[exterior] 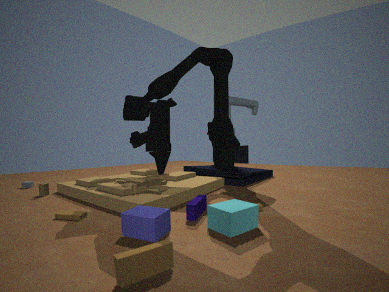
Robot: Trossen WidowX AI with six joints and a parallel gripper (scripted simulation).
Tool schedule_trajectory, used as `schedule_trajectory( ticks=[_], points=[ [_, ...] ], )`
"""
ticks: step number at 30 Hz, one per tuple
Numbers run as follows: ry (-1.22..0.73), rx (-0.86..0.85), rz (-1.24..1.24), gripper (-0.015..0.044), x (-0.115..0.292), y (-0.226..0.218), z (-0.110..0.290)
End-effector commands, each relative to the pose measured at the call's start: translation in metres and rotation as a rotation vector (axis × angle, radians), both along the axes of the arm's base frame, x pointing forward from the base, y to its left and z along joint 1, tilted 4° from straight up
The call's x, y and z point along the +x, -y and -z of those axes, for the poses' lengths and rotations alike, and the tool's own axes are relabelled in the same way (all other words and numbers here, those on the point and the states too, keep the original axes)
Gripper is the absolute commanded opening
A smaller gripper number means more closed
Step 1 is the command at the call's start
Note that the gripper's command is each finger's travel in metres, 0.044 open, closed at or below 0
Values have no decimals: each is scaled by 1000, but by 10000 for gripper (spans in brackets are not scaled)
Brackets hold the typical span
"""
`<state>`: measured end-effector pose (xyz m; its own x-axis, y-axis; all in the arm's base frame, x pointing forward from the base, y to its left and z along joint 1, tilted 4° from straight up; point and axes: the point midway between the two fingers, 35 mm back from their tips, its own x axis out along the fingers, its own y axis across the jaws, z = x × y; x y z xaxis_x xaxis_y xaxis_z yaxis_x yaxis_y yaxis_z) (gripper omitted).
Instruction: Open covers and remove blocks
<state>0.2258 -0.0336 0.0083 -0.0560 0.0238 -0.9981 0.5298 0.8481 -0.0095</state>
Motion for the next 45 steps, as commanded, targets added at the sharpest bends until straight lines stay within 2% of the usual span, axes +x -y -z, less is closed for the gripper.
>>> schedule_trajectory(
  ticks=[1, 19, 45],
  points=[
    [1, -4, -3, 0, 1, 1, 1],
    [1, -4, -3, 0, -3, -1, -14],
    [1, -4, -3, 0, -3, -1, -14]
  ],
)
